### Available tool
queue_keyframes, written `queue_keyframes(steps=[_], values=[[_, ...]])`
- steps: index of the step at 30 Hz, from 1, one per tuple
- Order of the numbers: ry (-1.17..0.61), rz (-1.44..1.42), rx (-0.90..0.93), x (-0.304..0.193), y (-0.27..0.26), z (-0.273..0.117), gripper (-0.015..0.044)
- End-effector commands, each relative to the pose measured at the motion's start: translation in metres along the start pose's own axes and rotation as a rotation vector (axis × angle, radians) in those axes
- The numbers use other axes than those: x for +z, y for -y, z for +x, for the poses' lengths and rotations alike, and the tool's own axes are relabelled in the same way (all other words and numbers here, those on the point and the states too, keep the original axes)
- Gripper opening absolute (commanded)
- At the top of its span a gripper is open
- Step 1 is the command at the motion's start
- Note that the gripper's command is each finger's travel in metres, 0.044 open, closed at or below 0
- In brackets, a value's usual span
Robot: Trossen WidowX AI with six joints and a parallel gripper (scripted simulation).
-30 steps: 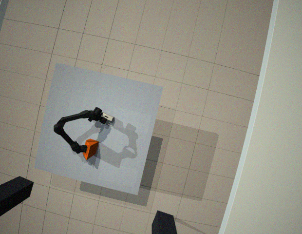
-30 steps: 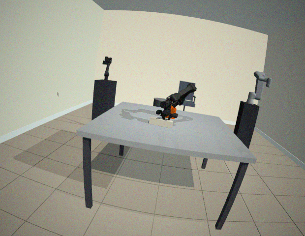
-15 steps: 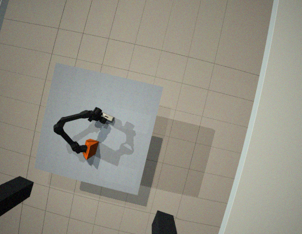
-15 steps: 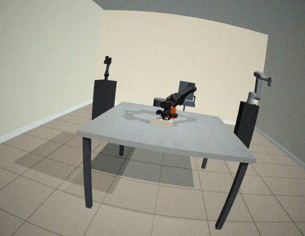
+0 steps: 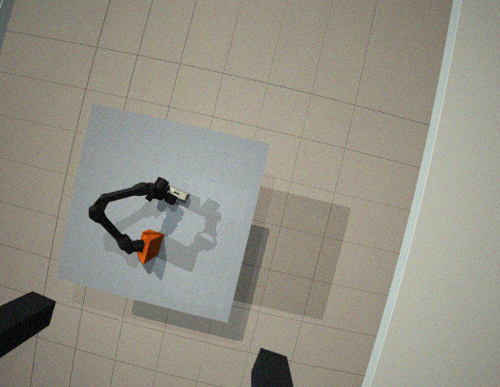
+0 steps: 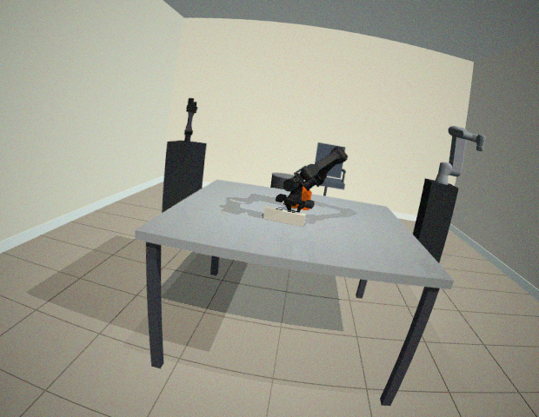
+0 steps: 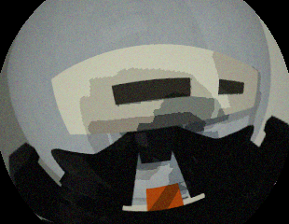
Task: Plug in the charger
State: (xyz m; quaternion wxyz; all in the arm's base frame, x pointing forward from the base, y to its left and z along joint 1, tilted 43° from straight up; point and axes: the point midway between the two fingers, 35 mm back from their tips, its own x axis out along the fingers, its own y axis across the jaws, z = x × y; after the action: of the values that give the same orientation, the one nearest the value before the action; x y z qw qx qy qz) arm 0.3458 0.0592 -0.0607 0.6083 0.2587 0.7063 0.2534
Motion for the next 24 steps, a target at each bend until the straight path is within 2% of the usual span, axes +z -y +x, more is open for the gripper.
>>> queue_keyframes(steps=[1,24], values=[[0.014,-0.014,0.003,0.0049,-0.0015,-0.0001,0.0000],[0.014,-0.015,0.003,0.0070,-0.0012,0.0006,0.0000]])
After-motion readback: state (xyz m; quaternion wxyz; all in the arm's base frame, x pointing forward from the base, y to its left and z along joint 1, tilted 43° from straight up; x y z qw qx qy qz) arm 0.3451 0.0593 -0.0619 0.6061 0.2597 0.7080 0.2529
